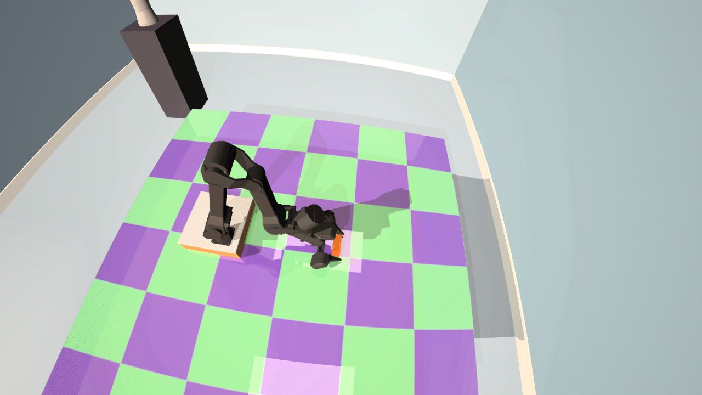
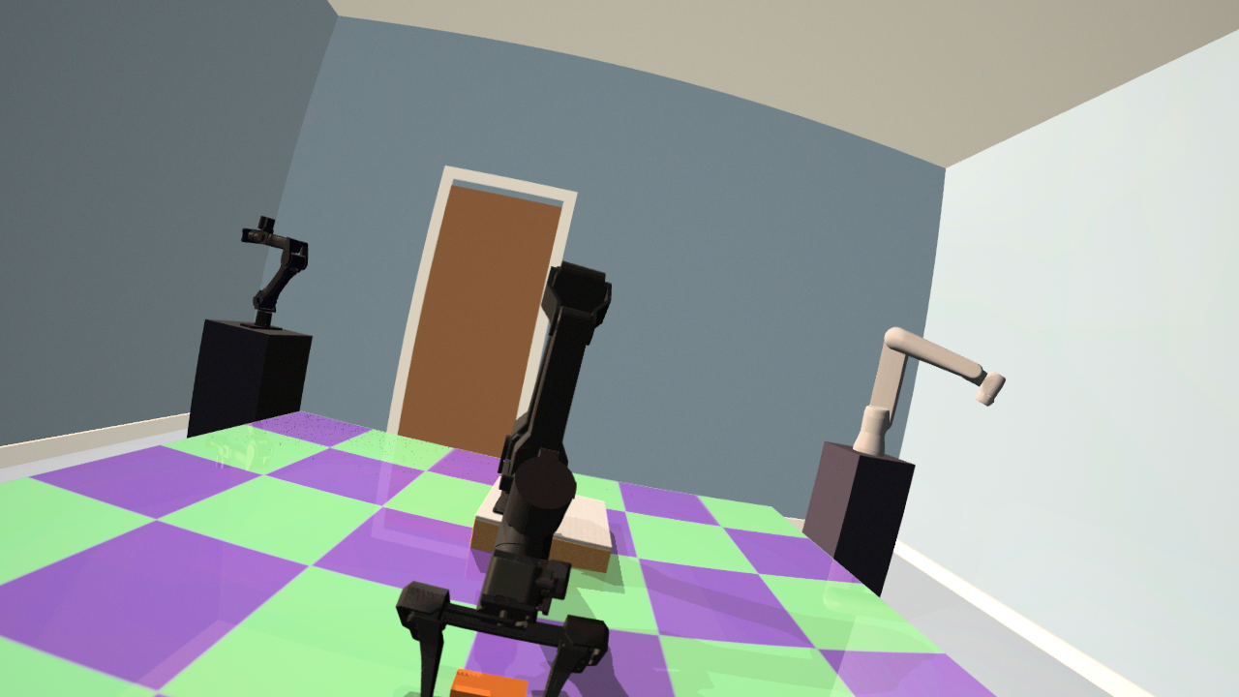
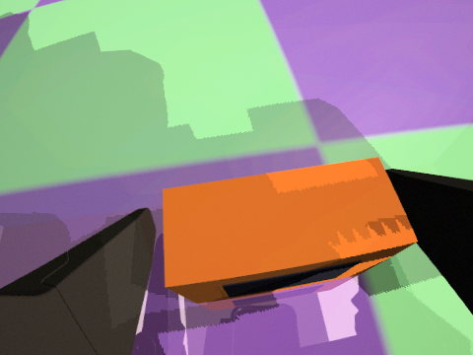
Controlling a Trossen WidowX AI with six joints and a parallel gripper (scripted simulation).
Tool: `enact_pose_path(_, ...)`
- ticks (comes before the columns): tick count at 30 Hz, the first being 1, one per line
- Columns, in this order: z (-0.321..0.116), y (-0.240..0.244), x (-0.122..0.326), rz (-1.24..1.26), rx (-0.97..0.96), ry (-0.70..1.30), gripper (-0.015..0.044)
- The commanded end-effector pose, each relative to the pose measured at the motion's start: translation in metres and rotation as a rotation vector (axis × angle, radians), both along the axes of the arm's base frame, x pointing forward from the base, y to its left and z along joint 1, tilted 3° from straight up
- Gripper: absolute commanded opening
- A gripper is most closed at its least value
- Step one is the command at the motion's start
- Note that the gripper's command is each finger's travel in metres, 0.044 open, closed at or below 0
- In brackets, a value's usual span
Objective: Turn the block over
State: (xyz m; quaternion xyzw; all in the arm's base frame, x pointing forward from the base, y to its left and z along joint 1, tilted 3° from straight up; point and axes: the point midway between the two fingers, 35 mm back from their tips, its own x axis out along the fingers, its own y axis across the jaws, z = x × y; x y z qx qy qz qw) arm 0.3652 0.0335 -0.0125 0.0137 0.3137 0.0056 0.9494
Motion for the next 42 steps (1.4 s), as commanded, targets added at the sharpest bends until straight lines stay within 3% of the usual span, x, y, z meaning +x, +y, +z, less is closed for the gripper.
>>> enact_pose_path(1,0.054,-0.001,-0.008,0.013,0.013,0.201,0.044)
enact_pose_path(9,0.082,-0.004,-0.032,0.015,0.018,0.316,0.044)
enact_pose_path(22,0.084,-0.004,-0.031,0.016,0.017,0.343,0.044)
enact_pose_path(38,0.109,-0.004,0.007,0.036,0.012,0.858,0.044)
enact_pose_path(42,0.112,-0.004,0.008,0.038,0.014,0.906,0.044)
